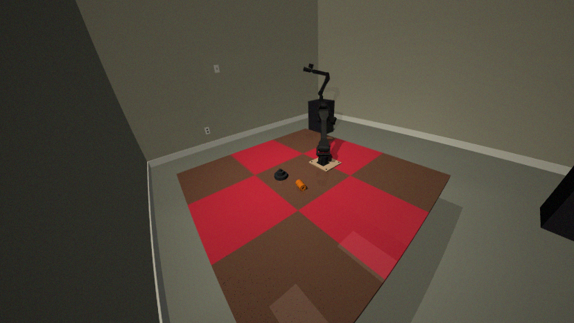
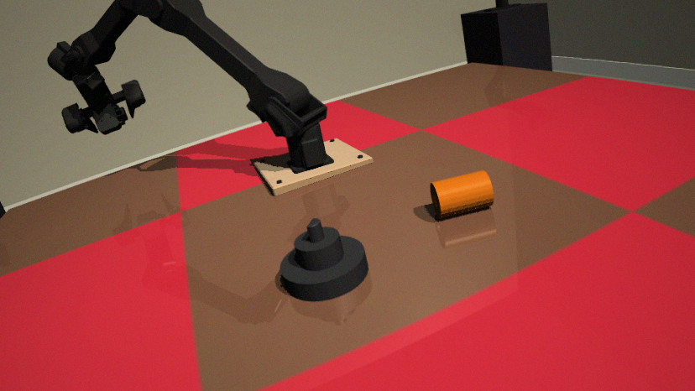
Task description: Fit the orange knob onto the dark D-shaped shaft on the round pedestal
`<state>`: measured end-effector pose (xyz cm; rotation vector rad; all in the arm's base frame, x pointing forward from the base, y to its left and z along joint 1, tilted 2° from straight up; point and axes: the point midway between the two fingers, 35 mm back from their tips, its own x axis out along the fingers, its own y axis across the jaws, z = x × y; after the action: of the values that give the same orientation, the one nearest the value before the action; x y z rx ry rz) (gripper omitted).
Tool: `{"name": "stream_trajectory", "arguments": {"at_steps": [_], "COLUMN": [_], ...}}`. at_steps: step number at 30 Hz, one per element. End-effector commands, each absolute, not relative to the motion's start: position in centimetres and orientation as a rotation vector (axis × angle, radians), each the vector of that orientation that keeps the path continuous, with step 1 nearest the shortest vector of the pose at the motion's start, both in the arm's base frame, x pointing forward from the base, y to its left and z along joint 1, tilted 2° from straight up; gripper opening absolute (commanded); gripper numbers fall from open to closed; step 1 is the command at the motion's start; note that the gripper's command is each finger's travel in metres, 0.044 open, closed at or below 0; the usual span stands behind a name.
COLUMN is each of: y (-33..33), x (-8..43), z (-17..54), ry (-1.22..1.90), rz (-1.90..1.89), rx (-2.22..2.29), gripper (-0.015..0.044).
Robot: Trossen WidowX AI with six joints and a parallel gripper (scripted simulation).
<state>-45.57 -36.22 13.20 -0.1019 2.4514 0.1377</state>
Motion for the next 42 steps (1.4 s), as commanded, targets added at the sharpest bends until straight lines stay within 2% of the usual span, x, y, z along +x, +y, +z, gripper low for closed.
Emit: {"name": "stream_trajectory", "arguments": {"at_steps": [1, 11, 23, 32, 42], "y": [-40.9, -49.1, -51.1, -46.9, -35.8], "x": [-40.1, -24.5, -3.5, 11.9, 26.0], "z": [14.1, 17.5, 21.7, 24.6, 27.0], "ry": [2.418, 2.301, 2.071, 1.838, 1.542], "rz": [0.100, 0.025, -0.032, -0.015, 0.114], "rx": [-0.230, -0.536, -0.846, -1.043, -1.185], "gripper": [0.0440, 0.0440, 0.0440, 0.0440, 0.0440]}}
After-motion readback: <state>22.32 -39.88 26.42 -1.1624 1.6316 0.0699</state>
